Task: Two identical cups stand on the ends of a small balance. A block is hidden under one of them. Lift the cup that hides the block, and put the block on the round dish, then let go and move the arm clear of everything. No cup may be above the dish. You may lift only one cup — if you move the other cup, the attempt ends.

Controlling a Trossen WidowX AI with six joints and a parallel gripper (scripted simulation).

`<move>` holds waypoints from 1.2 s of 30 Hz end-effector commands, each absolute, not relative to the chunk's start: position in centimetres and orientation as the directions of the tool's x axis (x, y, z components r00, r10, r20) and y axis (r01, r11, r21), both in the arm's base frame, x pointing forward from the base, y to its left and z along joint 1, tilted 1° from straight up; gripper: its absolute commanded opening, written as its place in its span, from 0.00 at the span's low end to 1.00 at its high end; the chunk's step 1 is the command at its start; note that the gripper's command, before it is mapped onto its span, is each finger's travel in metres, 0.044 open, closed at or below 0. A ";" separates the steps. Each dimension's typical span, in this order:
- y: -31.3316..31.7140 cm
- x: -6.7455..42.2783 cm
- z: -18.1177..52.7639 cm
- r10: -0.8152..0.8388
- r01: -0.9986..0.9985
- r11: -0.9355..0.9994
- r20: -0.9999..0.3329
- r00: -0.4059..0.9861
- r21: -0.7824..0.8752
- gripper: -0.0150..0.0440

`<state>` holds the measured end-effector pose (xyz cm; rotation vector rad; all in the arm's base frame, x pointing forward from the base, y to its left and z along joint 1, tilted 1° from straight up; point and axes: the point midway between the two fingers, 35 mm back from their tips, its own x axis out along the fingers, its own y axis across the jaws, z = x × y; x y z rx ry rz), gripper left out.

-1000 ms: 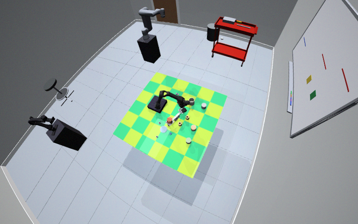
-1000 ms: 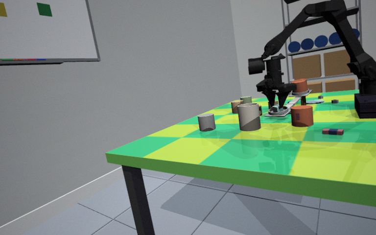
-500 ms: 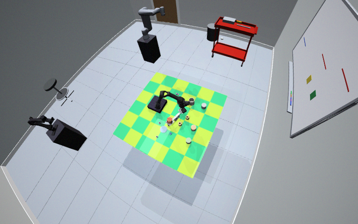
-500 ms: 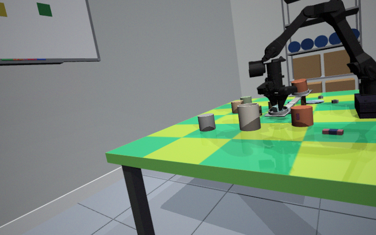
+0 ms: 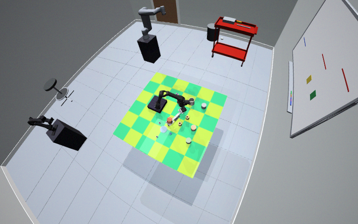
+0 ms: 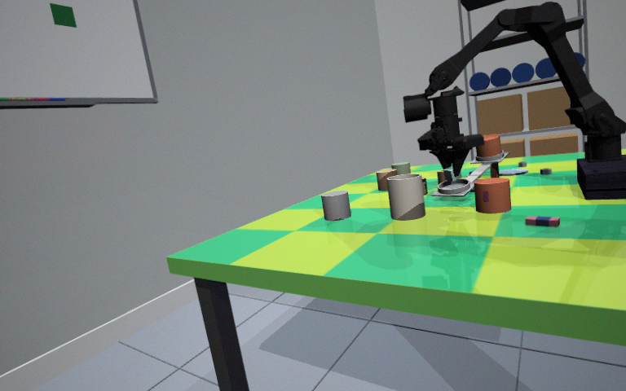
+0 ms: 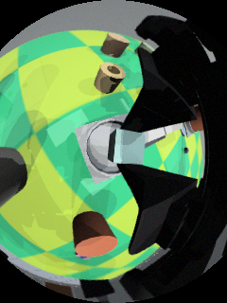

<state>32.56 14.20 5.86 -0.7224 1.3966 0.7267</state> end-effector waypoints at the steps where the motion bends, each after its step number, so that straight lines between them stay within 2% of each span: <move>1: 14.2 32.7 8.9 0.027 -0.802 0.597 -0.998 0.052 -0.026 0.25; 7: 14.0 32.2 12.3 0.027 -0.802 0.597 -0.998 0.052 -0.026 0.25; 14: 13.5 32.4 12.4 0.027 -0.800 0.599 -0.998 0.056 -0.028 0.25; 36: 5.4 34.8 12.7 0.014 -0.772 0.631 -0.994 0.113 -0.079 0.25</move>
